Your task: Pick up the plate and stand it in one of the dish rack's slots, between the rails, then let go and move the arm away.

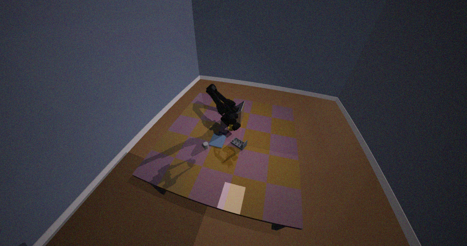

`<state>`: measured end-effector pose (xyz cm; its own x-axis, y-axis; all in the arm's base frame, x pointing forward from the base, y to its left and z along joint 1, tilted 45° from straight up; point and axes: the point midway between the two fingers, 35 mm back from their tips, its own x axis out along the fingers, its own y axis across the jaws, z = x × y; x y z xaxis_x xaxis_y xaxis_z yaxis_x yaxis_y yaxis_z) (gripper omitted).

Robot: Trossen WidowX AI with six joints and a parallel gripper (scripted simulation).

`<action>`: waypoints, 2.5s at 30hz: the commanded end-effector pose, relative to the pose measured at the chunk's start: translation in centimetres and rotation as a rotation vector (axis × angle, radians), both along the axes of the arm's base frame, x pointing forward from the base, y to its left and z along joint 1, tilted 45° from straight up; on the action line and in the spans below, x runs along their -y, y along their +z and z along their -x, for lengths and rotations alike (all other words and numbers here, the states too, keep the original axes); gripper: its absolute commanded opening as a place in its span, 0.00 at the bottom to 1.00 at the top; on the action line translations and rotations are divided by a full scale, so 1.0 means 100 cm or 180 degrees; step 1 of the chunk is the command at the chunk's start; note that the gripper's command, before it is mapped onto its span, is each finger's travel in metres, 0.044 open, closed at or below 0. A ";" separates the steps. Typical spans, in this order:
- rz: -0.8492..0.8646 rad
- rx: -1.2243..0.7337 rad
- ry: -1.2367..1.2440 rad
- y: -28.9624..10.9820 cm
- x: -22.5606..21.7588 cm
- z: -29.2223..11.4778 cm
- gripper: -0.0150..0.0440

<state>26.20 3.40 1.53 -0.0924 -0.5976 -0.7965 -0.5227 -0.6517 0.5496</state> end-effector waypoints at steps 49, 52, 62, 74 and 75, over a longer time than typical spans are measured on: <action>-0.3104 0.0921 -0.2462 -0.085 0.061 0.013 0.25; -0.3278 0.1045 -0.2545 -0.084 0.065 0.013 0.25; -0.3832 0.1516 -0.2761 -0.078 0.079 0.012 0.25; -0.4015 0.1701 -0.2812 -0.075 0.084 0.013 0.25; -0.4014 0.1700 -0.2813 -0.075 0.084 0.013 0.25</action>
<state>24.97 -5.09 -6.00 0.3954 0.5028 -0.7687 -0.9047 0.0688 -0.4204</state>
